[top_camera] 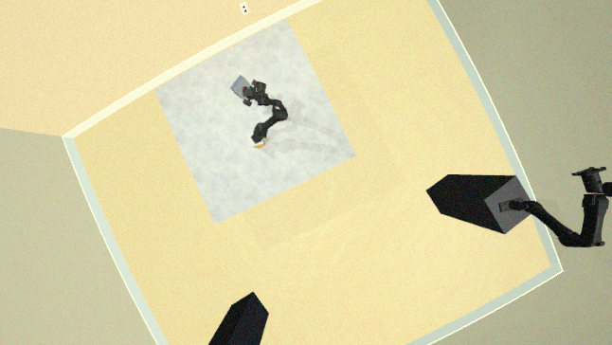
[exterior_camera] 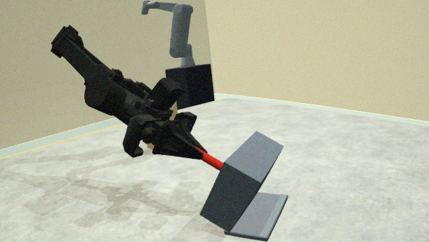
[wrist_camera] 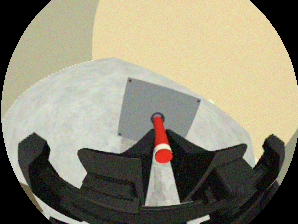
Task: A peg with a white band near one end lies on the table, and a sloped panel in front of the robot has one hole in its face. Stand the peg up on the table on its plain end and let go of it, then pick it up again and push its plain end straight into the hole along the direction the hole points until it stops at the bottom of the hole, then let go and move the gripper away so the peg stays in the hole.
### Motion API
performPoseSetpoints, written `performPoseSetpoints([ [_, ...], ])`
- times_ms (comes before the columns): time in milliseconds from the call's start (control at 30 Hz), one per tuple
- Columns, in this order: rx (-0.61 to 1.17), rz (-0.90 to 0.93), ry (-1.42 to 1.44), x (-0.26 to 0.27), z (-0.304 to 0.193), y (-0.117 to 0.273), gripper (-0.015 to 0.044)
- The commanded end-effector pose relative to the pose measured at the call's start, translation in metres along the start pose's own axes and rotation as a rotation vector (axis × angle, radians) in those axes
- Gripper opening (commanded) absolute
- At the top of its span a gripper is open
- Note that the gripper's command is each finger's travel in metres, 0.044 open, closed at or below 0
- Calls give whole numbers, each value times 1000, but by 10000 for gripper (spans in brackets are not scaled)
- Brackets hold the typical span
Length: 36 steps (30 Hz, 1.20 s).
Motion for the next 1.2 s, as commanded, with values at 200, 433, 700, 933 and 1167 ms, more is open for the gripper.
performPoseSetpoints([
  [200,1,-1,-1,-1,0,-7,0],
  [433,1,-1,-1,-1,-1,-12,0],
  [700,1,-1,-1,-1,-1,-17,0],
  [933,1,-1,-1,-1,-1,-22,0],
  [1167,1,-1,-1,-1,-1,-27,0],
])
Point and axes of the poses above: the point midway between the two fingers, 35 mm back from their tips, its own y axis back along the fingers, its own x axis across the jaws, z = x × y, the point moved 9 cm from there along y, back along the fingers, and after that the axes turned 5 degrees about y, right-handed, at the moved point
